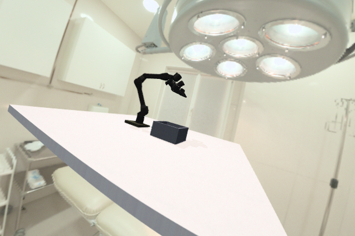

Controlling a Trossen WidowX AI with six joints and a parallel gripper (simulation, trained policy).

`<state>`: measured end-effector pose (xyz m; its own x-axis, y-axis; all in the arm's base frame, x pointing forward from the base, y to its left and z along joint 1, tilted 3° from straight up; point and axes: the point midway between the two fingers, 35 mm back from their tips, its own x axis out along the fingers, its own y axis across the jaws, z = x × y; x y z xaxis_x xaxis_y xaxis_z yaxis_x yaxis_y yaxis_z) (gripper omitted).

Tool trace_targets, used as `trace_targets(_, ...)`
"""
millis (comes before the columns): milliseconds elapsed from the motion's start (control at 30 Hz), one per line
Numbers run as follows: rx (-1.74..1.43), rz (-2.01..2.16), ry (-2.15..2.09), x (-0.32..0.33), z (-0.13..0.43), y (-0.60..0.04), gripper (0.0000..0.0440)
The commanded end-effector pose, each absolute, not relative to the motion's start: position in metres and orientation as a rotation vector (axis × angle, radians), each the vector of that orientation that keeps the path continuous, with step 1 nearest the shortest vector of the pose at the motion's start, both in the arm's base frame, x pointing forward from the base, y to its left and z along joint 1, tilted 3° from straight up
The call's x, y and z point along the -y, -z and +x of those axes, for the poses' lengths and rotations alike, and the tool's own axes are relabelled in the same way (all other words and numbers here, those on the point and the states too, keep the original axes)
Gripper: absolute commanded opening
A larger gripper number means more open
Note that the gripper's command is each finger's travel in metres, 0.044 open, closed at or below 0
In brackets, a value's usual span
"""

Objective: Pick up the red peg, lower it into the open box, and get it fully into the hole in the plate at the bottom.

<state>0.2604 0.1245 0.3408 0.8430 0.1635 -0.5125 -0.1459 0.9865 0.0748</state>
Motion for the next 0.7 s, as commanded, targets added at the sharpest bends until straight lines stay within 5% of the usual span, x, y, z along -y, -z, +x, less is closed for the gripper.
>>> trace_targets(0,-0.648,0.084,-0.141,-0.127,0.253,-0.314,0.0440)
trace_targets(667,-1.206,0.342,0.198,-0.131,0.180,-0.178,0.0440)
